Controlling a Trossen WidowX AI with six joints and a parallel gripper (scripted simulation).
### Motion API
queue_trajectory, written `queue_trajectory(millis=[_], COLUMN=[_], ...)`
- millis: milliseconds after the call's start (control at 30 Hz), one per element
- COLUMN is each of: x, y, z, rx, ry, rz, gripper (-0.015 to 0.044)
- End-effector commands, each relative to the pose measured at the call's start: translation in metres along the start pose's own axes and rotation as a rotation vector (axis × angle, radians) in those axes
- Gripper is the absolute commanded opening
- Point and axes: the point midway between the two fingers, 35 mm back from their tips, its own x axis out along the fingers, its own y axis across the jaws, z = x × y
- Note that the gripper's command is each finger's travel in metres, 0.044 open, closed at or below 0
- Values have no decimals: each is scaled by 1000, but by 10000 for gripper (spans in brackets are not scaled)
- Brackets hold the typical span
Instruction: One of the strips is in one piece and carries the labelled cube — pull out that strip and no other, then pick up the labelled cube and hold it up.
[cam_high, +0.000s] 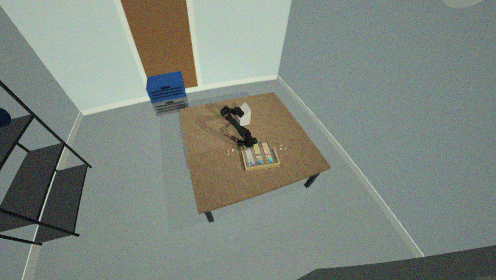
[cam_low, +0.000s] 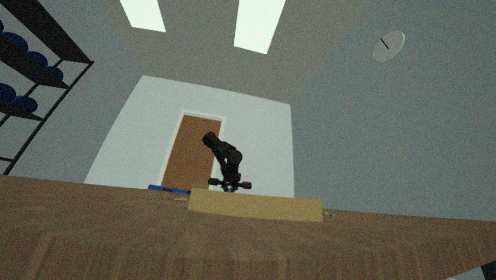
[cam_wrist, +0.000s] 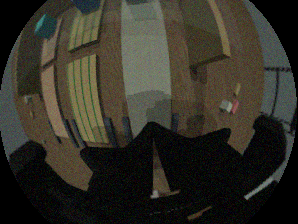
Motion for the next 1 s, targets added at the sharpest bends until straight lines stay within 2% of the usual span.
queue_trajectory(millis=[0, 967], x=[3, 4], y=[-1, 2], z=[-2, -46], rx=[1, -1], ry=[2, 4], rz=[-2, -2], gripper=[0, 0])
